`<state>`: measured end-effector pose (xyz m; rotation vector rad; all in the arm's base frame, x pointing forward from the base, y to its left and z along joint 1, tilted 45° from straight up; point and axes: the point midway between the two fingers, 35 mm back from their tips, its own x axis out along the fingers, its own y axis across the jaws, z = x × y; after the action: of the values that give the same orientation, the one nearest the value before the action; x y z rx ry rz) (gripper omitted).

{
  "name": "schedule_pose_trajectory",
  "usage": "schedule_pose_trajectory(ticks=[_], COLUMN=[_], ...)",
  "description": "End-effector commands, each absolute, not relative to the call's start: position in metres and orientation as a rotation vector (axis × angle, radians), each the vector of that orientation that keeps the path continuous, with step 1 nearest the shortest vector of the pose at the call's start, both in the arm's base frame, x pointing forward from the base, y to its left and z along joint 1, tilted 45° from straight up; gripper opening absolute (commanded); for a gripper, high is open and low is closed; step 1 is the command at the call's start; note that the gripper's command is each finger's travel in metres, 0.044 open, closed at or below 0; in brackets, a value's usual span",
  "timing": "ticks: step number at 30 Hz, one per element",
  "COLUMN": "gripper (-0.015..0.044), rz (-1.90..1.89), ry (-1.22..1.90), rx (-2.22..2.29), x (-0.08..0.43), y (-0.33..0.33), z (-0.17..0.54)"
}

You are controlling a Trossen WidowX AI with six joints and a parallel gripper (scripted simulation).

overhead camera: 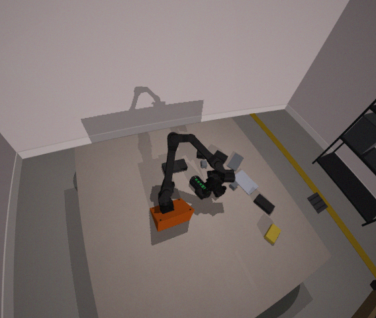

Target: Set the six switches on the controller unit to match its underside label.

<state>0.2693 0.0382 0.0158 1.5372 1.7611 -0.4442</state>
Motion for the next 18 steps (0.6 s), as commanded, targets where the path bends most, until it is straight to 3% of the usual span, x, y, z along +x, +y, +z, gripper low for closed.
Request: schedule_pose_trajectory(ticks=[1,14,18], gripper=[0.0328,0.0242,0.0137], rz=[-0.445,-0.445,-0.445], ry=[1.762,1.762,1.762], rx=[1.544,1.544,1.545], x=[0.2692,0.2692,0.2703], y=[0.0396,0.0396,0.0397], z=[0.0150,0.0150,0.0152])
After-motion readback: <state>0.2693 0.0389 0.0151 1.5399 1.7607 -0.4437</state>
